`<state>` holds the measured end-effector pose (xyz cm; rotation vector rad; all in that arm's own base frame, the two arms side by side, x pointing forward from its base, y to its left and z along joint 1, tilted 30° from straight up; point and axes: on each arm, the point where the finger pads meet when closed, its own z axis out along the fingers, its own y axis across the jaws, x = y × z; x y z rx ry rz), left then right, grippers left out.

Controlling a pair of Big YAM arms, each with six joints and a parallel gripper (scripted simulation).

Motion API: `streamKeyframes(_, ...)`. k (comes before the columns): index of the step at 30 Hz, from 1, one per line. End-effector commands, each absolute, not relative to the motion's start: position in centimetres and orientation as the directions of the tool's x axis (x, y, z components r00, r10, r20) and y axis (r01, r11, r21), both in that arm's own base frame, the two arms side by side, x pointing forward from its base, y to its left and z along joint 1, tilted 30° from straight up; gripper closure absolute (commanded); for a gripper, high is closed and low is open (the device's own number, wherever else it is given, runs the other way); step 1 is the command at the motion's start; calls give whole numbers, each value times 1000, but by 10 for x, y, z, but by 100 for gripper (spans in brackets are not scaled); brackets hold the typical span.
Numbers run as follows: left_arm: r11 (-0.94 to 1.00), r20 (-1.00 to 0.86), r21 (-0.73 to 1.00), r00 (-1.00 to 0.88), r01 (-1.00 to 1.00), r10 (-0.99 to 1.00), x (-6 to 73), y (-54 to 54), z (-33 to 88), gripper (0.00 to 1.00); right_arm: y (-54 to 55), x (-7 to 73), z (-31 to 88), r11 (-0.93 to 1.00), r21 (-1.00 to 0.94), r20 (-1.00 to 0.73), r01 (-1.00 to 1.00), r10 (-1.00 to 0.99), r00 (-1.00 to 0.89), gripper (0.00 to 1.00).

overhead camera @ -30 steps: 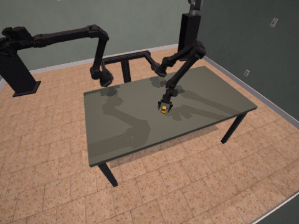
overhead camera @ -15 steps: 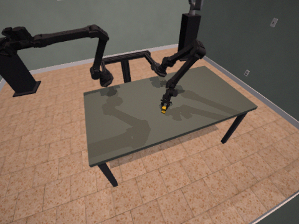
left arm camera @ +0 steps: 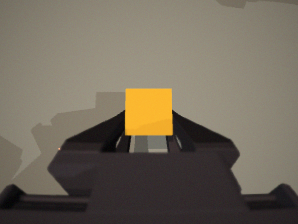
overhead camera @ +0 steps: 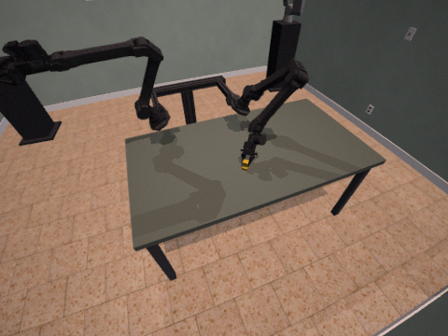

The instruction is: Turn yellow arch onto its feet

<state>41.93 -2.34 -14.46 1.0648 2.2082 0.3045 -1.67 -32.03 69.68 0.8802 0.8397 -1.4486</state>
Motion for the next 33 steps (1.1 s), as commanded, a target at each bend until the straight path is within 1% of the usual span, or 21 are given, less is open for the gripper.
streamKeyframes(1,642,-484,482,-429,597,763,428,-31,-136,69,-312,-20,701,-63,0,-885,998,-464,-29,0)
streamKeyframes(22,641,-488,487,-424,593,763,429,-33,-131,69,-312,-20,701,-63,0,-885,998,-464,-29,0)
streamKeyframes(24,640,-470,466,-442,611,764,419,-34,-133,69,-312,-20,701,-63,0,-885,998,-464,-29,0)
streamKeyframes(33,640,-472,468,-440,609,764,416,-44,-114,69,-312,-20,701,-63,0,-885,998,-464,-29,0)
